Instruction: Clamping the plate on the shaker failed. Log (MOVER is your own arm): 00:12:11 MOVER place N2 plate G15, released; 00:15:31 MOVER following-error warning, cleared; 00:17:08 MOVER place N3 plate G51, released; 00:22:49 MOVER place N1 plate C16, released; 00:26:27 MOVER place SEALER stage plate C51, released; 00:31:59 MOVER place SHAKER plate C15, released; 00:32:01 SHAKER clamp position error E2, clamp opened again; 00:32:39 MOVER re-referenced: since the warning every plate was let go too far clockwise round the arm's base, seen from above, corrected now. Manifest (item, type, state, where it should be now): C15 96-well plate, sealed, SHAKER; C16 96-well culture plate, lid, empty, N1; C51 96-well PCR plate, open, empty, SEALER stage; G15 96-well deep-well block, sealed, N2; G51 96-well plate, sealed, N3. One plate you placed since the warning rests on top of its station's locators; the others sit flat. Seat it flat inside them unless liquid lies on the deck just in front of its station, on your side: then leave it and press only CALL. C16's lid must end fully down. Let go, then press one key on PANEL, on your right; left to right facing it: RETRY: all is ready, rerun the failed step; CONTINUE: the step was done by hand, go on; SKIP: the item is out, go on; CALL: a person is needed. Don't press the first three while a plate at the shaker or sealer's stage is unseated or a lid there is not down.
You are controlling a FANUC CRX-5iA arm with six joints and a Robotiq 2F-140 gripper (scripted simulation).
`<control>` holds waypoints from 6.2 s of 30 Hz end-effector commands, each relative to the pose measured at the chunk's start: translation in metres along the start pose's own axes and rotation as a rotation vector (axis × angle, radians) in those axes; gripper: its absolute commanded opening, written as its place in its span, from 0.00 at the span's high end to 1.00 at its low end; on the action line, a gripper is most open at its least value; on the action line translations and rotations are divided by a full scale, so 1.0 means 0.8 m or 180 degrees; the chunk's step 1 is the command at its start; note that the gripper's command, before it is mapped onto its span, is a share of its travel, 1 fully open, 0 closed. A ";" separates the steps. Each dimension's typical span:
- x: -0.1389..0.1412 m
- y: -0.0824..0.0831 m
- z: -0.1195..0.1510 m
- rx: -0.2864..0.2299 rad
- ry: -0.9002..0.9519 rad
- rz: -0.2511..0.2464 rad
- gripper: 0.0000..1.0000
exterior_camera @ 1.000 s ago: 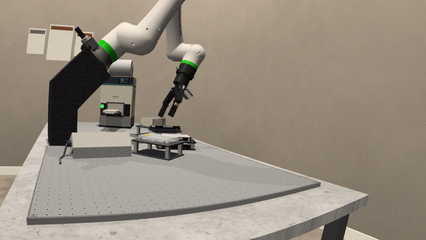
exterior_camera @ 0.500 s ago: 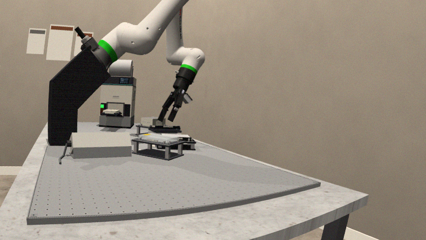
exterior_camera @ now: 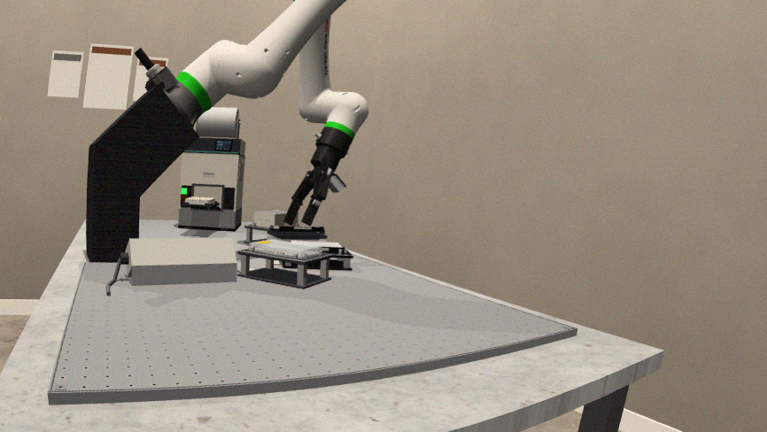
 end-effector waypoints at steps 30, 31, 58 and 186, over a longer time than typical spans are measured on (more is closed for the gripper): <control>0.000 0.000 -0.001 0.0004 0.0000 -0.0001 0.90; 0.000 0.000 -0.001 0.0004 0.0000 -0.0001 0.90; 0.004 0.025 0.011 0.0003 0.0000 -0.0001 0.90; 0.020 0.081 0.036 -0.0018 0.0133 -0.0304 0.90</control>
Point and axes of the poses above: the point where the finger pads meet when closed, its own y axis back along the fingers, its own x axis across the jaws, z = x × y, the point moved 10 cm from there along y, back along the fingers, and after that the axes turned 4 degrees about -y, right-handed, at the moved point
